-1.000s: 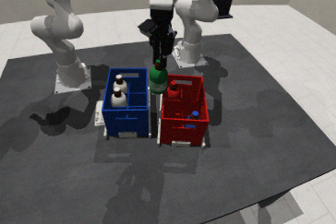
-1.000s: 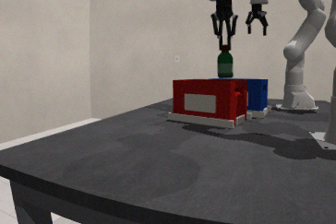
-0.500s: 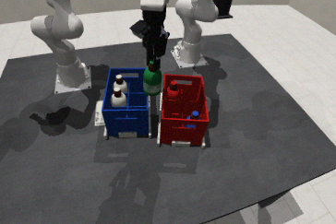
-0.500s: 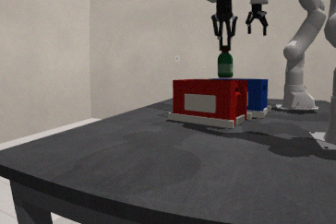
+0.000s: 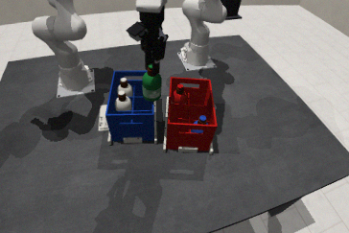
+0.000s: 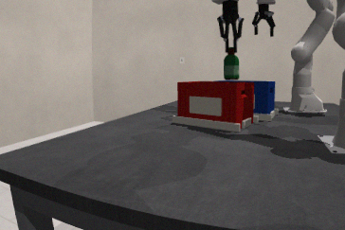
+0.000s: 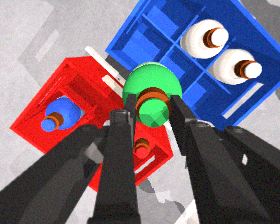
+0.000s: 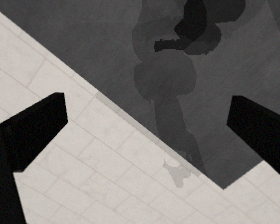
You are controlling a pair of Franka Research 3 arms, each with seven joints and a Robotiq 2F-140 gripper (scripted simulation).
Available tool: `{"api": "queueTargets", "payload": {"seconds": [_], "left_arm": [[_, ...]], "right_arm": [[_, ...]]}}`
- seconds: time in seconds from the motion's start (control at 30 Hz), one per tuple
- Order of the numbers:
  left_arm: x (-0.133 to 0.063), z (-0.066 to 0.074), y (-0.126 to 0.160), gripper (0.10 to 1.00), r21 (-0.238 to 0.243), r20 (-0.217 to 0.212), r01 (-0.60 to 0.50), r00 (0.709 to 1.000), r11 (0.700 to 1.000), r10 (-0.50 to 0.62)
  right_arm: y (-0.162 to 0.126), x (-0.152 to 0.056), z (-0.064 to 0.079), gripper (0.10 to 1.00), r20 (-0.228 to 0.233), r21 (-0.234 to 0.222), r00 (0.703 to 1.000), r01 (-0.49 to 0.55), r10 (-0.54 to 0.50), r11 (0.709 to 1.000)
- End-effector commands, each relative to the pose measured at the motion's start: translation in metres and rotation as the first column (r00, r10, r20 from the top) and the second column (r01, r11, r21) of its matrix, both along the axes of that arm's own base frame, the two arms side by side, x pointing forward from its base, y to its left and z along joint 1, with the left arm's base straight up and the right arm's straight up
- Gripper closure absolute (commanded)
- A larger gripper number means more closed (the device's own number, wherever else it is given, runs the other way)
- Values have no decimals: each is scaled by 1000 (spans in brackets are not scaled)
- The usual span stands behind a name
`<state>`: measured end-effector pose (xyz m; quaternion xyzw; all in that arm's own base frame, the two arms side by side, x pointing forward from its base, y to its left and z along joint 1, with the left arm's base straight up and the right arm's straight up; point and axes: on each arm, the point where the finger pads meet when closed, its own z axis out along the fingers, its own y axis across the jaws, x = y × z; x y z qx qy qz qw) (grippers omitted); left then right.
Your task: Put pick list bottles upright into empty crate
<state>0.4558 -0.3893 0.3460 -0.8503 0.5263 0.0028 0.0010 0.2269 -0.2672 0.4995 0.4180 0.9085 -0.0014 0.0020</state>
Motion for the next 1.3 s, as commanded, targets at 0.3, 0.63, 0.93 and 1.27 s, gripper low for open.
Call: {"api": "queueTargets", "payload": {"seconds": [0.3, 0.63, 0.93, 1.27], "left_arm": [[1, 4, -23, 999, -5, 4, -15, 1000, 1000, 15], [4, 4, -42, 999, -5, 4, -15, 1000, 1000, 15], [5, 4, -56, 999, -5, 4, -15, 1000, 1000, 15], [8, 4, -76, 999, -5, 4, -15, 1000, 1000, 15]], "right_arm": [[1, 0, 0, 98, -3, 3, 1000, 4, -4, 1000], [1, 0, 0, 98, -3, 3, 1000, 4, -4, 1000], [1, 0, 0, 98, -3, 3, 1000, 4, -4, 1000], [1, 0, 0, 98, -3, 3, 1000, 4, -4, 1000]]}}
